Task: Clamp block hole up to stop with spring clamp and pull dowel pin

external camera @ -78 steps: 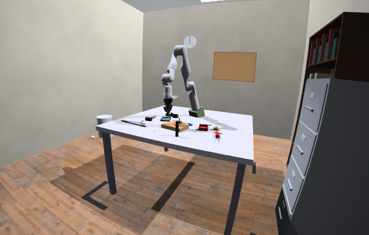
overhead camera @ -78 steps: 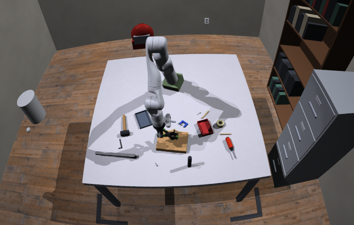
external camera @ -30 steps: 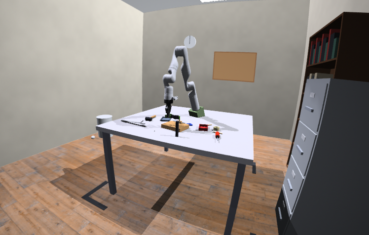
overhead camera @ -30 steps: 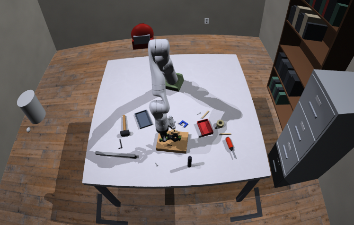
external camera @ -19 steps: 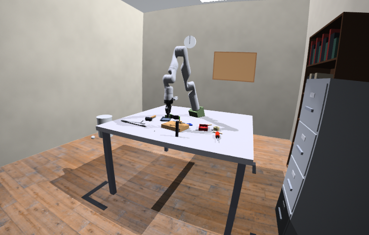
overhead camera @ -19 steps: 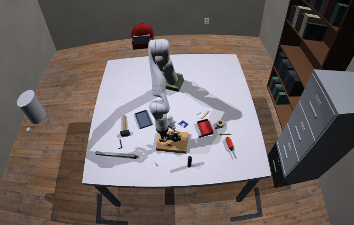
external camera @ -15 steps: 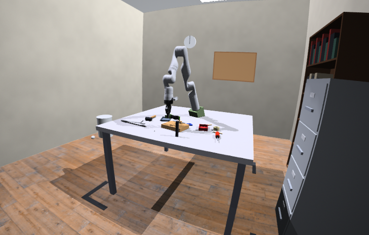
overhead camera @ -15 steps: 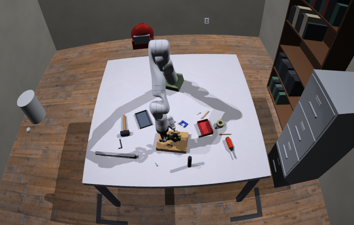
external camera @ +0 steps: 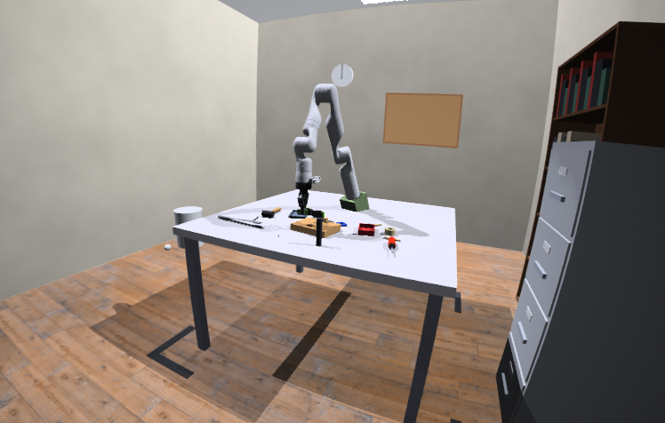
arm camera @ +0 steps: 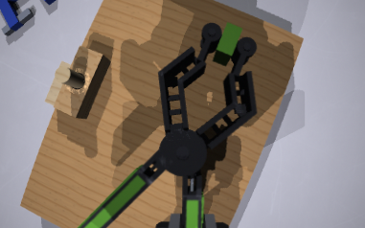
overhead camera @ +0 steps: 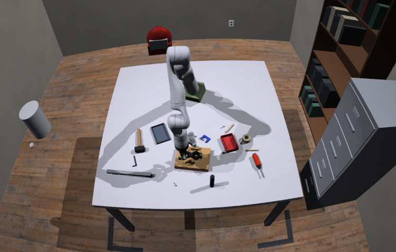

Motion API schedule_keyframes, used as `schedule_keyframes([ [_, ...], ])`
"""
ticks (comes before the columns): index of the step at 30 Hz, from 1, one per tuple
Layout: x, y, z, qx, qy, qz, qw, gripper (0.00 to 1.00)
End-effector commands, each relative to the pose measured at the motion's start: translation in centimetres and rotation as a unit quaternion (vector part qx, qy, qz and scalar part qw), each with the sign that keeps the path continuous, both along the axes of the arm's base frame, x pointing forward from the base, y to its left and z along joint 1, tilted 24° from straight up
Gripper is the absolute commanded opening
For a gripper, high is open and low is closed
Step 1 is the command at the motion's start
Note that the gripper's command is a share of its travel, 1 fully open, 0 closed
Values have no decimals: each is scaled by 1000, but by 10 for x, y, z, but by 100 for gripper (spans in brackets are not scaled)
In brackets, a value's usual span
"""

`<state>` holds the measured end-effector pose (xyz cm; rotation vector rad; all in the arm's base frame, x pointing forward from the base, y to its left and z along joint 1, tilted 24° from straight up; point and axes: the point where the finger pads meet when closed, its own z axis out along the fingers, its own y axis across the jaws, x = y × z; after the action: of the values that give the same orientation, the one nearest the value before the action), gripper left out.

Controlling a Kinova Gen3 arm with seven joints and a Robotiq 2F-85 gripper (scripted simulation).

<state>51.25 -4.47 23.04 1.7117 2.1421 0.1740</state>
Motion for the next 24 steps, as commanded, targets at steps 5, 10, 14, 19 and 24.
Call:
schedule_keyframes([
  [5,3,-1,-6,0,-1,0,1000,10],
  [10,5,-1,-10,0,-1,0,1000,10],
  [14,6,-2,-14,0,-1,0,1000,10],
  [19,9,-3,-20,0,-1,0,1000,10],
  [24,11,-4,-25,0,-1,0,1000,10],
])
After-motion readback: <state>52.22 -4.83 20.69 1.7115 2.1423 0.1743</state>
